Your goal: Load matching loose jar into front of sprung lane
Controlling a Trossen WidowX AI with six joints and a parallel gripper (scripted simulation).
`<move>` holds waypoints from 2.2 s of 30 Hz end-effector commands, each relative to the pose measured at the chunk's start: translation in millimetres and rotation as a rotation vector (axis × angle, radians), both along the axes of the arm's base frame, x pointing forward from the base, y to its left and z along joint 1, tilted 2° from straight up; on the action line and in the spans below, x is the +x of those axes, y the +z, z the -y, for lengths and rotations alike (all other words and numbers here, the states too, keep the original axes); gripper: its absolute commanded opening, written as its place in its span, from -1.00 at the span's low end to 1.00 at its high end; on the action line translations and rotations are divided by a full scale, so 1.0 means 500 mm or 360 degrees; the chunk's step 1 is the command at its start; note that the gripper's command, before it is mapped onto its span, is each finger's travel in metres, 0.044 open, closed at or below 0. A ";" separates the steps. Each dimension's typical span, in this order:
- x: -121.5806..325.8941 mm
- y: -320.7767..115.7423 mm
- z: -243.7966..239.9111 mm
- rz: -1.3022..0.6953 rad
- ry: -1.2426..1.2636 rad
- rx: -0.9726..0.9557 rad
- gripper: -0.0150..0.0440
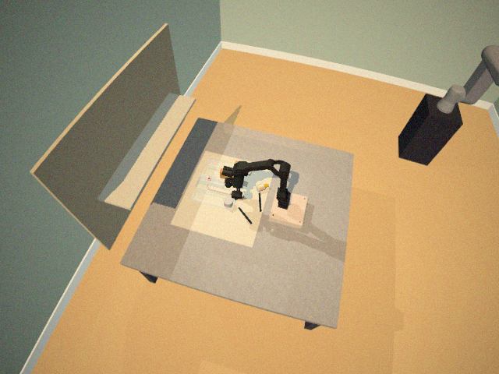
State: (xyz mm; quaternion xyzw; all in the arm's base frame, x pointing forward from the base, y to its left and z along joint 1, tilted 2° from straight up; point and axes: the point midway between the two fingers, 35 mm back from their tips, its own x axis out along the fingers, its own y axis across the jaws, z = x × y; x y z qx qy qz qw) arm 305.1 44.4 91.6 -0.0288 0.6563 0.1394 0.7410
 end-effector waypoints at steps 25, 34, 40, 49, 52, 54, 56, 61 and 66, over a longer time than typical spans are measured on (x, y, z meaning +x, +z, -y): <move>-0.026 -0.096 0.082 -0.0140 -0.0332 -0.0185 1.00; -0.024 -0.123 0.081 -0.0141 -0.0332 -0.0185 1.00; -0.023 -0.142 0.081 -0.0141 -0.0332 -0.0185 1.00; -0.024 -0.163 0.080 -0.0141 -0.0332 -0.0185 0.91; -0.024 -0.163 0.080 -0.0141 -0.0332 -0.0185 0.64; -0.024 -0.163 0.080 -0.0141 -0.0332 -0.0185 0.47; -0.024 -0.163 0.080 -0.0141 -0.0332 -0.0185 0.29; -0.024 -0.163 0.080 -0.0141 -0.0332 -0.0185 0.04; -0.024 -0.163 0.080 -0.0141 -0.0335 -0.0186 -0.20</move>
